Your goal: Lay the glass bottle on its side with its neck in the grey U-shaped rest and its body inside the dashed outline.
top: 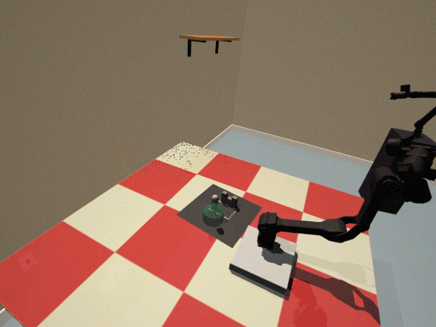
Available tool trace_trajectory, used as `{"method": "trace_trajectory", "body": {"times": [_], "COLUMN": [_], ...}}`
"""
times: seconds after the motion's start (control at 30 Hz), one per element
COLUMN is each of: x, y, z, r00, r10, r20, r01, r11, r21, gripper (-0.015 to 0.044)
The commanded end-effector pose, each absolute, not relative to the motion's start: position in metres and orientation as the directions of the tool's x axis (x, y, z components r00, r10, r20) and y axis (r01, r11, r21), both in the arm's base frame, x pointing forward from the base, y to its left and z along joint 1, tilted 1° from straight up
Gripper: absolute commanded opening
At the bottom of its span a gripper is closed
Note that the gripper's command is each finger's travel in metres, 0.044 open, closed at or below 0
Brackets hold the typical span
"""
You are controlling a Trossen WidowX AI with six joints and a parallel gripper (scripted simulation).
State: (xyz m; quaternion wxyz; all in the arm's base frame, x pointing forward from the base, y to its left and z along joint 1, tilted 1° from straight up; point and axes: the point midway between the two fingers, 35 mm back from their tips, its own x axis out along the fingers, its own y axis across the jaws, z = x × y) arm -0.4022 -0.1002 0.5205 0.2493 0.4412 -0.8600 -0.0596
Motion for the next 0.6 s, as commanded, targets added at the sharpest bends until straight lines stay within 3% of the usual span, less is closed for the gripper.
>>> {"method": "trace_trajectory", "body": {"times": [0.0, 0.23, 0.4, 0.57], "x": [-0.400, -0.355, -0.286, -0.207], "y": [-0.100, -0.099, -0.097, -0.094], "z": [0.523, 0.561, 0.605, 0.637], "r00": [-0.484, -0.420, -0.300, -0.134], "r10": [-0.788, -0.767, -0.732, -0.696], "r20": [0.381, 0.485, 0.612, 0.705], "r01": [-0.723, -0.574, -0.308, 0.008], "r11": [0.605, 0.638, 0.681, 0.711], "r21": [0.332, 0.513, 0.664, 0.703], "gripper": [0.0426, 0.0440, 0.0440, 0.0440]}}
